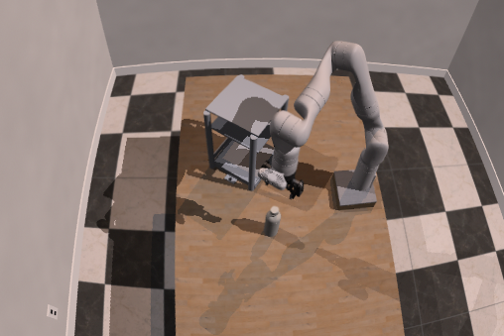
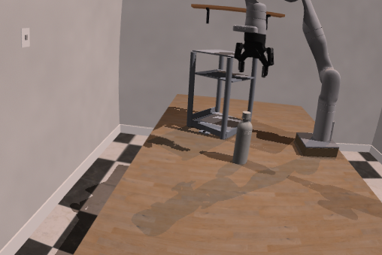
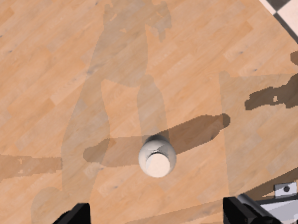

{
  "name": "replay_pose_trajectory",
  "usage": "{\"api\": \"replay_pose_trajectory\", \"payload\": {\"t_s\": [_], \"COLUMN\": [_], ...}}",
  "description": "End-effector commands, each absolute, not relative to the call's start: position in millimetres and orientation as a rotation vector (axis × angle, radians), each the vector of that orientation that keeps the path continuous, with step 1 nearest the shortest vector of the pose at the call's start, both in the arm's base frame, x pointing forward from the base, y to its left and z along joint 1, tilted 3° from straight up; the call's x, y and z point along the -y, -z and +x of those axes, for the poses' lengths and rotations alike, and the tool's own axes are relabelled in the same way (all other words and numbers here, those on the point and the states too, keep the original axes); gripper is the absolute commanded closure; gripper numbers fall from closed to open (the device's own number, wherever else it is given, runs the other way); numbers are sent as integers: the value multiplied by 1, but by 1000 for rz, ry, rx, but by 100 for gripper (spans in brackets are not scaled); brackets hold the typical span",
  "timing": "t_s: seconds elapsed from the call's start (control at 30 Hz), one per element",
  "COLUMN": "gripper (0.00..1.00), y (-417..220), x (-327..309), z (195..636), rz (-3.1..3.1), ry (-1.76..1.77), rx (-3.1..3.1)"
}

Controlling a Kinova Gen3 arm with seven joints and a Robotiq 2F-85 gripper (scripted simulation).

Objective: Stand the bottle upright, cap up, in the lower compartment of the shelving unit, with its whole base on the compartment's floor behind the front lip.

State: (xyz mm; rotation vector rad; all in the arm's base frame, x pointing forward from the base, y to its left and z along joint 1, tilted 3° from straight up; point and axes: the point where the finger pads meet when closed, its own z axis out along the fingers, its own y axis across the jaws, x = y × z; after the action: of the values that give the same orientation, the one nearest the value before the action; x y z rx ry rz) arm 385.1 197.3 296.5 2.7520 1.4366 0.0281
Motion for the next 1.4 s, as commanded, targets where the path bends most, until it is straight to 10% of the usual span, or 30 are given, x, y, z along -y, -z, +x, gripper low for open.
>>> {"api": "replay_pose_trajectory", "payload": {"t_s": [0.0, 0.93, 0.97, 1.37], "gripper": [0, 0, 22, 22], "y": [-296, -295, -295, -295], "x": [-200, -203, -203, -203], "z": [386, 389, 389, 389], "rz": [2745, 2726, 2726, 2728], "ry": [-29, -31, -31, -43], "rx": [-1451, -1479, -1479, -1469]}}
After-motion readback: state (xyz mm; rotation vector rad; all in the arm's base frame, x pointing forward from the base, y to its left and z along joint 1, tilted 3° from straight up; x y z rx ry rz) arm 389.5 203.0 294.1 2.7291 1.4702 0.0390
